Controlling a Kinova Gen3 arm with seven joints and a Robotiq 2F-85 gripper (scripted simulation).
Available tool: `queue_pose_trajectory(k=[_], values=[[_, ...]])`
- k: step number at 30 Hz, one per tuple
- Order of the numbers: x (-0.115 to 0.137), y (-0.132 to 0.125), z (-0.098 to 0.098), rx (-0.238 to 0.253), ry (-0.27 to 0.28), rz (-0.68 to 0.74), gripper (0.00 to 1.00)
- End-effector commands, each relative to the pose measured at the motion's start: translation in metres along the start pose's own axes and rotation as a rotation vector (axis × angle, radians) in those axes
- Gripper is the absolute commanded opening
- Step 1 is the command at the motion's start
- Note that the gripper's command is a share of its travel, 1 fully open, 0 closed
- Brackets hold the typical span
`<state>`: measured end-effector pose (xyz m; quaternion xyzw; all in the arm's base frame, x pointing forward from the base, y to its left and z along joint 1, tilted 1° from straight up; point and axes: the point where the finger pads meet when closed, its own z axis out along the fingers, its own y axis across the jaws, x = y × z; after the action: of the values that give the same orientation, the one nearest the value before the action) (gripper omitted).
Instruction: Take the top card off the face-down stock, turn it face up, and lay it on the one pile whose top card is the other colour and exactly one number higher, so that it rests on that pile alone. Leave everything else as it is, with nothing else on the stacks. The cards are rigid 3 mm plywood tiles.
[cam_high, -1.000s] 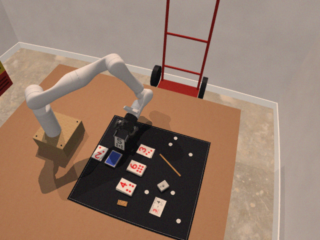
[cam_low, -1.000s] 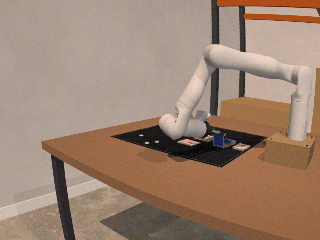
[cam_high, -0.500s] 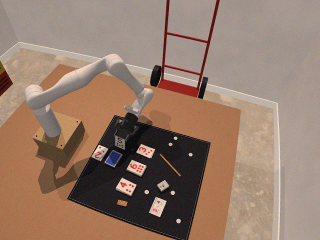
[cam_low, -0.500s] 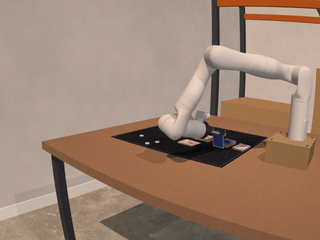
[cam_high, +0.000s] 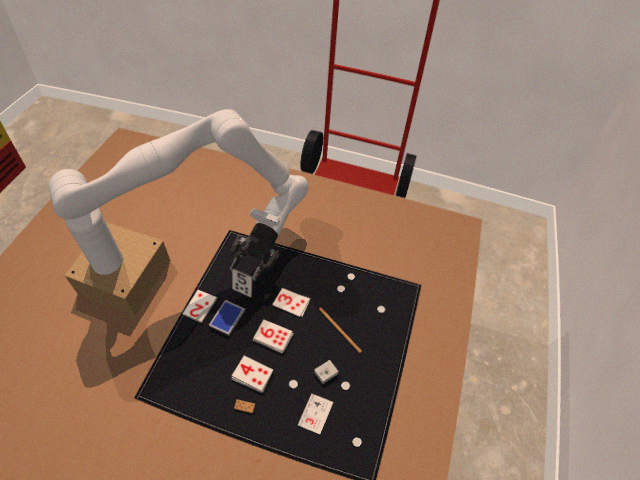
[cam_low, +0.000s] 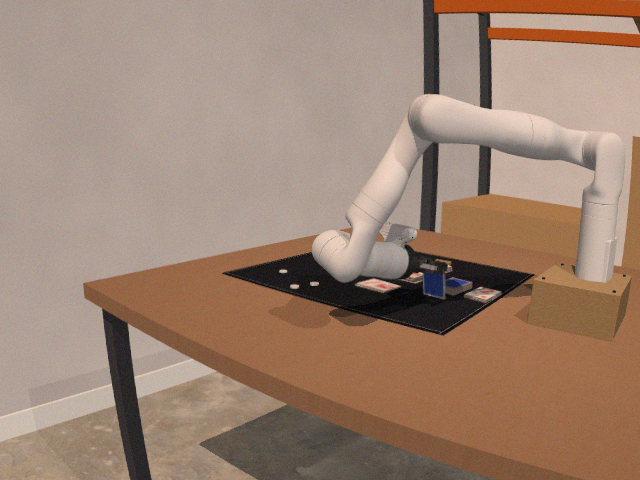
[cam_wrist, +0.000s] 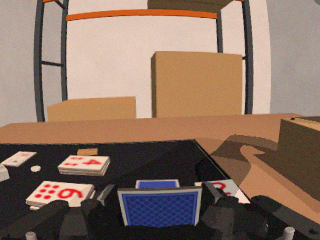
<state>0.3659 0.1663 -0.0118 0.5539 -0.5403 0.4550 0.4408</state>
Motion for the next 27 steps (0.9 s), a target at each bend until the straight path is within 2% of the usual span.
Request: queue_pose_trajectory(k=[1,27], values=[[-0.001,0.0,-0.001,0.001,0.0,0.001,0.71],[-0.014,0.0,-0.017,0.001,0.0,0.001,0.71]])
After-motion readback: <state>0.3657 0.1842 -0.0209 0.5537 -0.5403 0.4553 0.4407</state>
